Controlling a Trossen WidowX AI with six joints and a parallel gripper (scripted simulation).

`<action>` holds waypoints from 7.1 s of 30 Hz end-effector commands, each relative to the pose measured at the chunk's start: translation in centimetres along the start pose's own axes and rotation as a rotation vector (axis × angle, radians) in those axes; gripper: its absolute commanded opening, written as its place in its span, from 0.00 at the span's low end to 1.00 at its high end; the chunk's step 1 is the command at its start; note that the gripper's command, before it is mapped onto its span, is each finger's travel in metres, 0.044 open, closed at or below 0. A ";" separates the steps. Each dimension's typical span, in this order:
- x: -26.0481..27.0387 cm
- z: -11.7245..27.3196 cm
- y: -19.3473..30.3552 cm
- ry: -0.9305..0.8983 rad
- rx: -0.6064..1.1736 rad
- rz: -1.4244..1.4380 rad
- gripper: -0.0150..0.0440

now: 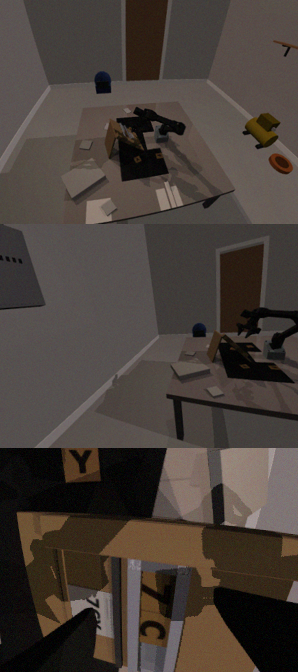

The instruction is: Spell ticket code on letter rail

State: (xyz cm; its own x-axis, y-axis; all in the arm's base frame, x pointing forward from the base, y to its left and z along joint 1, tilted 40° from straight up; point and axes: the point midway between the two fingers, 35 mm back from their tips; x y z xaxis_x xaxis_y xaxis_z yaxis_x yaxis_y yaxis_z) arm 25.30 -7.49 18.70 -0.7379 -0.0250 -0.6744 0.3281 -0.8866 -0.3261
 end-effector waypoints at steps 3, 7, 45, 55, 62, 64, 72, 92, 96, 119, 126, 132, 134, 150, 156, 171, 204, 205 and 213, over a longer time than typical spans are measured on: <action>-2.7 -3.8 -4.2 -0.067 -0.036 0.092 0.83; -2.8 -7.7 -7.1 -0.155 -0.121 0.087 0.83; 0.9 -18.5 -14.5 -0.391 -0.271 -0.018 0.83; 1.4 -19.8 -14.8 -0.391 -0.272 -0.018 0.83; 1.6 -20.1 -15.0 -0.391 -0.272 -0.018 0.83; 1.6 -20.1 -15.0 -0.391 -0.272 -0.018 0.83; 1.6 -20.1 -15.0 -0.391 -0.272 -0.018 0.83; 1.5 -19.6 -14.9 -0.391 -0.272 -0.018 0.31; 1.5 -19.5 -14.8 -0.391 -0.272 -0.018 0.25; 1.4 -18.6 -14.3 -0.392 -0.271 -0.018 0.25; 1.3 -18.3 -14.1 -0.392 -0.271 -0.018 0.25; 1.3 -18.1 -14.0 -0.392 -0.271 -0.018 0.25; 1.3 -18.0 -14.0 -0.392 -0.271 -0.018 0.25; 1.1 -17.4 -13.7 -0.392 -0.271 -0.018 0.25; 0.9 -17.5 -13.6 -0.387 -0.265 -0.013 0.25; -3.9 -16.0 -12.5 -0.178 -0.210 0.122 0.25; -15.0 -5.9 -6.0 0.314 0.126 0.339 0.25; -15.4 -5.3 -5.7 0.329 0.140 0.341 0.25; -17.6 -0.9 -3.5 0.438 0.258 0.342 0.25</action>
State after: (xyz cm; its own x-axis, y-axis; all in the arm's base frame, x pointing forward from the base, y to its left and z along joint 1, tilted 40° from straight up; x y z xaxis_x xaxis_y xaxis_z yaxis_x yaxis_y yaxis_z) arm 37.95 -1.88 29.42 -0.3211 -0.1876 -0.9283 0.3615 -0.9302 0.0629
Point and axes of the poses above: the point midway between the two fingers, 35 mm back from their tips, its own z axis back along the fingers, its own x axis across the jaws, y = z × x, and after that the axes turned 14 degrees about z, right-handed
